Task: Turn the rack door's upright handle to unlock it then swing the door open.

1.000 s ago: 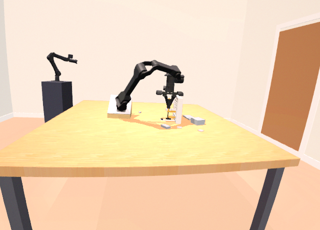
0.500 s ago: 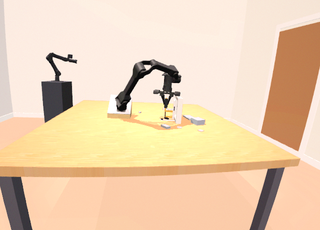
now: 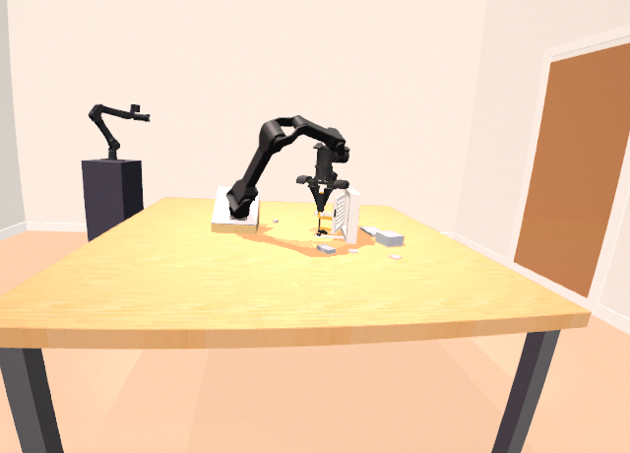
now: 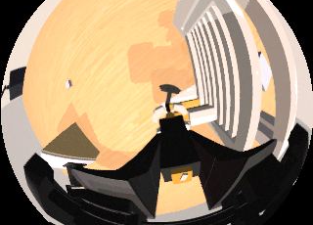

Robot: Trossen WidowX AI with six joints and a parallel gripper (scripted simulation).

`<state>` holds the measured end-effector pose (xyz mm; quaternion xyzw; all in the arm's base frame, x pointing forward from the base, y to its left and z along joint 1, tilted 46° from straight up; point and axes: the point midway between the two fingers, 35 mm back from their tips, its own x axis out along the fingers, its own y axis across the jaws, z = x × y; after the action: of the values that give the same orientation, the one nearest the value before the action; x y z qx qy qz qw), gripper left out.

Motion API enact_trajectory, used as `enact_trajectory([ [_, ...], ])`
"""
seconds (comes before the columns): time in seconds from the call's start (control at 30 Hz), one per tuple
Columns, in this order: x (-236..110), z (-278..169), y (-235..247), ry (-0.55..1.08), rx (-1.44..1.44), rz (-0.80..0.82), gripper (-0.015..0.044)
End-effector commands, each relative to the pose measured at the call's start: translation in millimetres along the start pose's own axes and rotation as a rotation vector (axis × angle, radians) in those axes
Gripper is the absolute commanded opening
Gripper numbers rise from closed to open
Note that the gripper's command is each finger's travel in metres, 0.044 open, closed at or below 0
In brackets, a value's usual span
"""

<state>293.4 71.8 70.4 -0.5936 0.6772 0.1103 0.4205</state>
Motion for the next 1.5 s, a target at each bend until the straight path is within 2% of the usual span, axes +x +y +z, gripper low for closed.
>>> enact_trajectory([
  [0.0, 0.2, 2.4, 3.6, -0.008, 0.090, -0.006, 0.0015],
  [1.47, -0.1, 54.8, 78.6, -0.012, 0.772, 0.002, 0.0015],
])
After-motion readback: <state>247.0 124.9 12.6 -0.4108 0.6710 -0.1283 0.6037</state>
